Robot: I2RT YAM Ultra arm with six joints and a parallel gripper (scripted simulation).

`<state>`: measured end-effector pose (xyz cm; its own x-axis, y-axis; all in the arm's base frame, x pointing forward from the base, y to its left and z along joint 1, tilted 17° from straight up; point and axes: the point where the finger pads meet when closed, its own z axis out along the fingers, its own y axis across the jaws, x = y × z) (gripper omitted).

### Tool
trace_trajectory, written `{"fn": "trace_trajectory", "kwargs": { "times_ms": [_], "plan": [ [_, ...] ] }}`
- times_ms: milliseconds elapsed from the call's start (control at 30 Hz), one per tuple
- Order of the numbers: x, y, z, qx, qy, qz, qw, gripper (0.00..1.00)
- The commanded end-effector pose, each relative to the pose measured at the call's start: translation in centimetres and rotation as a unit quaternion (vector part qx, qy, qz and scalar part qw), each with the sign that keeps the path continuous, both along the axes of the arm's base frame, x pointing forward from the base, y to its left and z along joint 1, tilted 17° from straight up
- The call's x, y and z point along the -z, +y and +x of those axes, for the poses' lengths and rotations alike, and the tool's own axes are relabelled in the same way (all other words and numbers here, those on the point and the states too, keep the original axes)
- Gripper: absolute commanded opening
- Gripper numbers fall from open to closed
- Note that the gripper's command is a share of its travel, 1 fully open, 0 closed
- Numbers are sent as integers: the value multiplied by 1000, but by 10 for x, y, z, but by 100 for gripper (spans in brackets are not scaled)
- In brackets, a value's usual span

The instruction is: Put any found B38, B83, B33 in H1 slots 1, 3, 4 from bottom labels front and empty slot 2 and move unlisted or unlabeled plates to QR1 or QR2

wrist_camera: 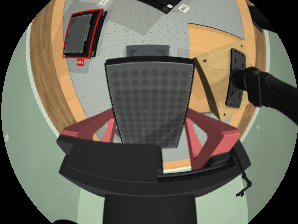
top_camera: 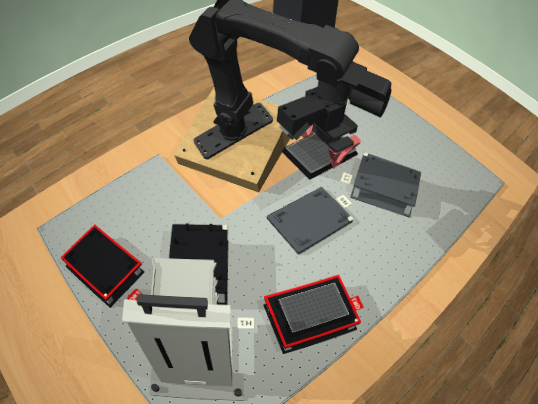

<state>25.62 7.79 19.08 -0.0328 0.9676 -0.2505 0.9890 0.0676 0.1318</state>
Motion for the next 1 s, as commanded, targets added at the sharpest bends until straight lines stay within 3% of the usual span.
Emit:
{"fn": "trace_trajectory", "kwargs": {
  "times_ms": [0, 967],
  "plan": [
    [3, 1, 6, -1, -14, 5, 1000, 86],
    [67, -11, 19, -1, -14, 5, 1000, 86]
  ]
}}
